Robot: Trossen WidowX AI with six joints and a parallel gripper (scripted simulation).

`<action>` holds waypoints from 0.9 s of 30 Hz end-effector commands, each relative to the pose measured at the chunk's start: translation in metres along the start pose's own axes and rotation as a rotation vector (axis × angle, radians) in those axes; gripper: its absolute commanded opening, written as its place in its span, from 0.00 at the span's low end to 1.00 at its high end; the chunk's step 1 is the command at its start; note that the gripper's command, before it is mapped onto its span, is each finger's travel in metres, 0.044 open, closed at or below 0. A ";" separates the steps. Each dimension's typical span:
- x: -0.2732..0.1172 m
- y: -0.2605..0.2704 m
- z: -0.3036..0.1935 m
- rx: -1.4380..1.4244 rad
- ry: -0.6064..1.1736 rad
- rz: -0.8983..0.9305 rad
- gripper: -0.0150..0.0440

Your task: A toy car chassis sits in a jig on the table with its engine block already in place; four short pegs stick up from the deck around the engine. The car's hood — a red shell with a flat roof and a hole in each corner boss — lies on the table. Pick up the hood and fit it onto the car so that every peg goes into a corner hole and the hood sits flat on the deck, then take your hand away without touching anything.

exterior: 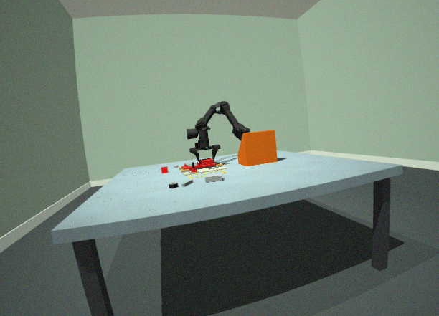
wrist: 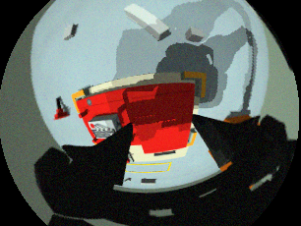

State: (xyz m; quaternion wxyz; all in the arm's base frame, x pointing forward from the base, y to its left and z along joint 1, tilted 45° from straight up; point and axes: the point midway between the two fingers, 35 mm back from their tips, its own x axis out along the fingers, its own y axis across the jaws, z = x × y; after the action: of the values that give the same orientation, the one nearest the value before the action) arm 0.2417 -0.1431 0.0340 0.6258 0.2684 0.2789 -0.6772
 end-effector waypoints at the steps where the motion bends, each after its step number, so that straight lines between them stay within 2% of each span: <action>1: 0.000 0.000 0.000 0.000 0.000 0.000 0.96; 4: 0.000 0.000 0.000 0.000 0.000 0.000 0.82; 13: 0.000 0.000 0.000 0.000 0.000 0.000 0.72; 23: -0.013 0.000 0.000 -0.001 0.001 0.000 0.28; 27: -0.025 0.000 0.000 -0.001 0.001 0.000 0.25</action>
State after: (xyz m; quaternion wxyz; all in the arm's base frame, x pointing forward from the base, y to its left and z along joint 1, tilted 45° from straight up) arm 0.2406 -0.1308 0.0435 0.6227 0.2629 0.2858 -0.6793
